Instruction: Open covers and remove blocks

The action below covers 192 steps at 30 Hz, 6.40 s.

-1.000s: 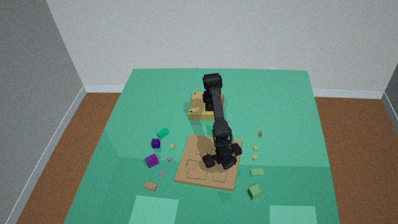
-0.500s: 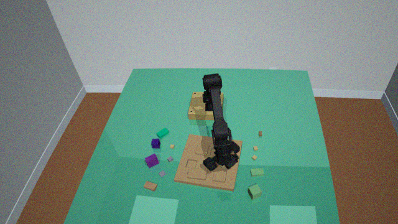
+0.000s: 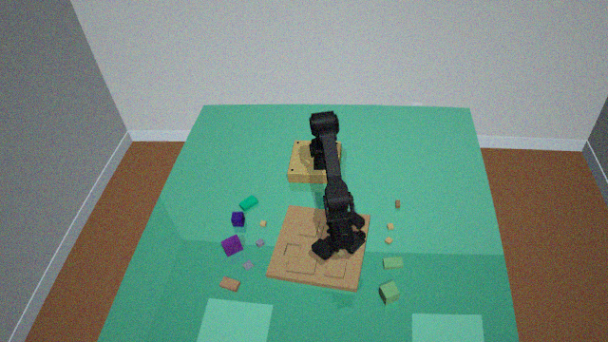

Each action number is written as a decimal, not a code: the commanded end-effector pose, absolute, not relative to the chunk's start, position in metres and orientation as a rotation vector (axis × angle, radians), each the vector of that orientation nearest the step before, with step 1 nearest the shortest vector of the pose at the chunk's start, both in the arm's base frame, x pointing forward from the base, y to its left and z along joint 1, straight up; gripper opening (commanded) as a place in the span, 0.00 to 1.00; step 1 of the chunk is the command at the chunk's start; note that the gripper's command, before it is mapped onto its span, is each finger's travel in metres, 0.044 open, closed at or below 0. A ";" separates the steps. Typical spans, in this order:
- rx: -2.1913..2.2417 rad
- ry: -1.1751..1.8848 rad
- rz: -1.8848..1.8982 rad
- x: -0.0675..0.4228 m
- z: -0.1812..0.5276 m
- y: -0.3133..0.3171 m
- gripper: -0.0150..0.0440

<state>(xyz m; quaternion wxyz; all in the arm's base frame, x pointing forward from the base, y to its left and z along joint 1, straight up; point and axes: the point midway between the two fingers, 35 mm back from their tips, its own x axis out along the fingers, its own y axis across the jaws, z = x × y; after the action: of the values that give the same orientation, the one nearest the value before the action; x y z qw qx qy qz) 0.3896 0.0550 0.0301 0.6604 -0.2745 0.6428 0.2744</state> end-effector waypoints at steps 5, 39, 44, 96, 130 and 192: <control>-0.467 1.483 0.467 0.390 0.070 0.055 0.50; -0.434 1.490 0.436 0.391 0.043 0.056 0.50; -0.434 1.490 0.436 0.391 0.043 0.055 0.50; -0.434 1.490 0.436 0.392 0.010 0.056 0.50; -0.435 1.489 0.437 0.392 0.038 0.056 0.39; -0.442 1.495 0.429 0.359 0.108 -0.047 0.39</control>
<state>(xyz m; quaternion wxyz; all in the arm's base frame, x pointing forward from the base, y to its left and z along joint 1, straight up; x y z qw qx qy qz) 0.3635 -0.0379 0.1081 0.6915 -0.1962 0.6683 0.1914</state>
